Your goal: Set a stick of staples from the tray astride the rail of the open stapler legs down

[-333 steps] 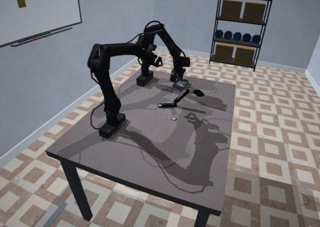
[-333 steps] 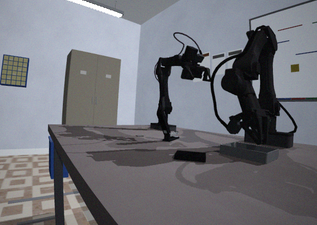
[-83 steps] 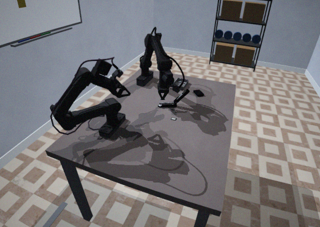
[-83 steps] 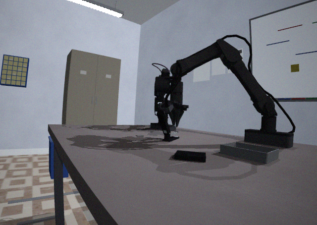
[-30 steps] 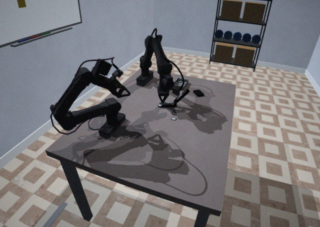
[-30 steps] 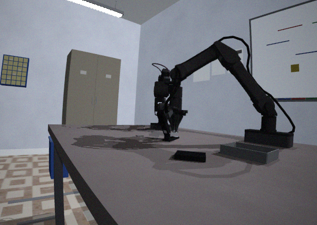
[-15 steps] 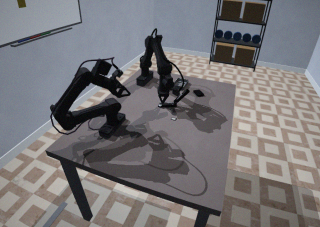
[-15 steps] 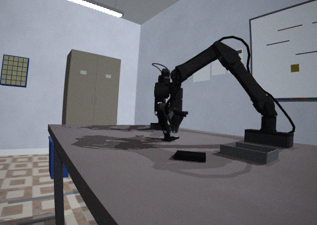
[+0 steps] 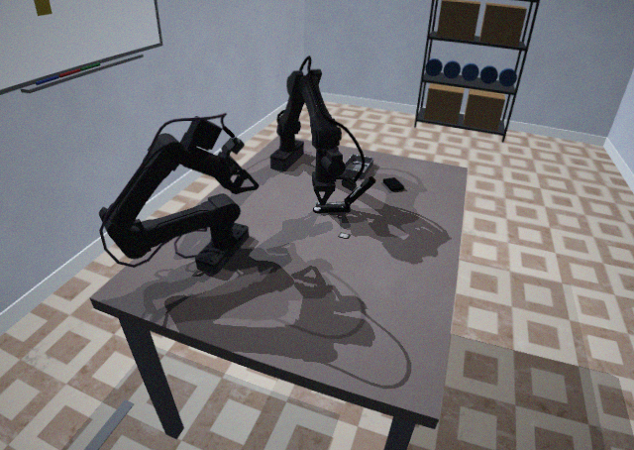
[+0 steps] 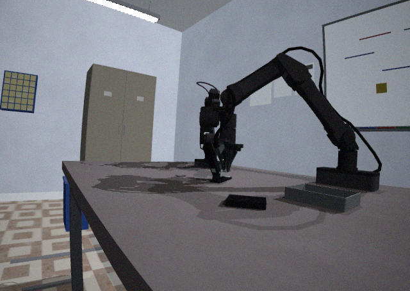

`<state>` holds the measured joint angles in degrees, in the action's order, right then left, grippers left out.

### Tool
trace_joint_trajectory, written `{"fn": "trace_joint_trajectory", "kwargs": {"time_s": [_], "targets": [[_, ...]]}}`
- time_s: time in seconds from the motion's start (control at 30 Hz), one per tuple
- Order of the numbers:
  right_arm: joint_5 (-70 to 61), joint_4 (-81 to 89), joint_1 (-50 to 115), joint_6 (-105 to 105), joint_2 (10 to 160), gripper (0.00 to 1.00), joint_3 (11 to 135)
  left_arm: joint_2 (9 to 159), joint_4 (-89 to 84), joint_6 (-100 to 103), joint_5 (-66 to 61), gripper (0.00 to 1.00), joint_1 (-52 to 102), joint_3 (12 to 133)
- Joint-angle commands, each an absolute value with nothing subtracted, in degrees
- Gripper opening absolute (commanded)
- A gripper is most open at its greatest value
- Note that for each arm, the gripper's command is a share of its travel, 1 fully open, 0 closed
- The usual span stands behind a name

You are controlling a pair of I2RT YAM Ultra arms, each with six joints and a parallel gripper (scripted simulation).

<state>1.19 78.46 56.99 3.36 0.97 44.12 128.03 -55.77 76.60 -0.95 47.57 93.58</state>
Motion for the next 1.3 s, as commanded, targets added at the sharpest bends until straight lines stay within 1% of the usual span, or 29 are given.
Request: {"fn": "trace_joint_trajectory", "kwargs": {"time_s": [0.0,0.03,0.07,0.1,0.77,1.03,1.27], "targets": [[1.11,78.49,56.71,3.24,0.23,1.00,43.98,127.68,-56.26,77.47,0.18,0.06,48.19,94.53],[1.11,78.49,56.71,3.24,0.23,1.00,43.98,127.68,-56.25,77.47,0.18,0.06,48.19,94.53],[1.11,78.49,56.71,3.24,0.23,1.00,43.98,127.68,-56.25,77.47,0.18,0.17,48.19,94.53],[1.11,78.49,56.71,3.24,0.23,1.00,43.98,127.53,-56.87,77.42,0.18,0.18,48.13,94.84],[1.11,78.49,56.71,3.24,0.23,1.00,43.98,125.06,-63.18,76.33,0.21,0.18,47.08,99.22],[1.11,78.49,56.71,3.24,0.23,1.00,43.98,124.41,-71.57,76.28,0.20,0.18,47.03,107.28],[1.11,78.49,56.71,3.24,0.23,1.00,43.98,123.89,-68.81,77.22,0.20,0.18,47.63,103.06]]}}
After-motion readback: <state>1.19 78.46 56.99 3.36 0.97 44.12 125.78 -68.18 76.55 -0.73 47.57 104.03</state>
